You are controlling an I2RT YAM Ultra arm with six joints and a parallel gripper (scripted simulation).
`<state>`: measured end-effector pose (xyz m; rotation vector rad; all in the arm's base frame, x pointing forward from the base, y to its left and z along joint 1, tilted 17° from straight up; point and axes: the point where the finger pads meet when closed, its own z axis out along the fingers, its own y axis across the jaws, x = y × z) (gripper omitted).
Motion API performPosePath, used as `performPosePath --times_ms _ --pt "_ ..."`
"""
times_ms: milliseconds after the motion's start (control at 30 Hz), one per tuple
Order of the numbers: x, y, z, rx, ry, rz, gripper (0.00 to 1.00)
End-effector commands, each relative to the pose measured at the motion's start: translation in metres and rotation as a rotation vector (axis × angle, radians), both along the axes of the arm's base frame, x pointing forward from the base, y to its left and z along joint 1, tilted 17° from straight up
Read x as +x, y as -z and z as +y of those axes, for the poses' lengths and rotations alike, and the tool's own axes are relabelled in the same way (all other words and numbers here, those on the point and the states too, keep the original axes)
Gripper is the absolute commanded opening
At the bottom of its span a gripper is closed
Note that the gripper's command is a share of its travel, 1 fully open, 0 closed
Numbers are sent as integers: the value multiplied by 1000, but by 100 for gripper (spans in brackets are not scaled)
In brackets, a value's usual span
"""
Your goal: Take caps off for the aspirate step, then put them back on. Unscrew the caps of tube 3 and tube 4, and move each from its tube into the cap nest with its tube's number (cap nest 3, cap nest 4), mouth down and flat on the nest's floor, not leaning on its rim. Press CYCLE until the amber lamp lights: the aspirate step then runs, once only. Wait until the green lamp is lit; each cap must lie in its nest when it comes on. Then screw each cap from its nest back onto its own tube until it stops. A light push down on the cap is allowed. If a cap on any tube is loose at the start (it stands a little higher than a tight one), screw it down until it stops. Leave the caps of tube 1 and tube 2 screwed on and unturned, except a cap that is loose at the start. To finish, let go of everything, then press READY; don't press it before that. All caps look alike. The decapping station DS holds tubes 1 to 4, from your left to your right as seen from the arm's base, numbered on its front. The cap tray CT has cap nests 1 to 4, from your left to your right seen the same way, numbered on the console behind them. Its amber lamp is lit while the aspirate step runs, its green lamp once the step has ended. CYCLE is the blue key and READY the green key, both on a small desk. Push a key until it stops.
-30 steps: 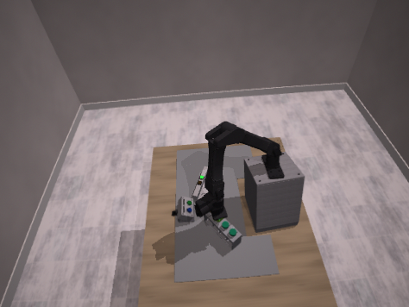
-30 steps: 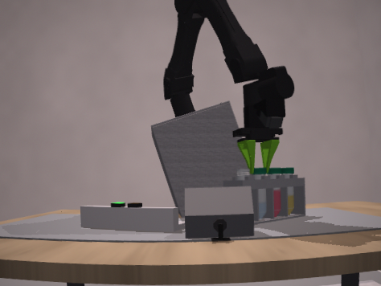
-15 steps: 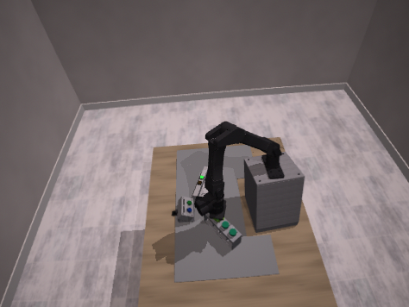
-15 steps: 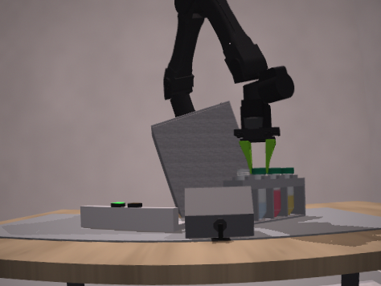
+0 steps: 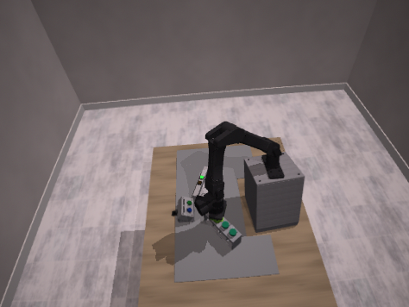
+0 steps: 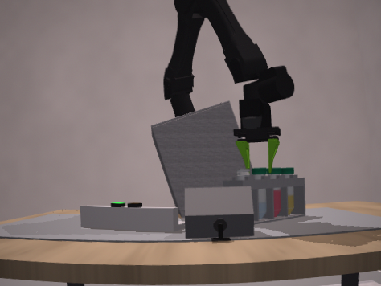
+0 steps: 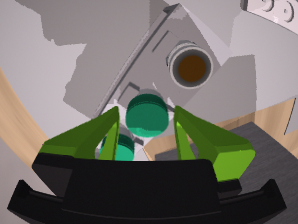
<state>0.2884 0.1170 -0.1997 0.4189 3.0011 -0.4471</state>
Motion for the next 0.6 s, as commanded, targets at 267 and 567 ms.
performPosePath --times_ms 267,567 --pt "3 -25 10 5 0 -12 49" --pt "2 -46 16 5 0 -12 49"
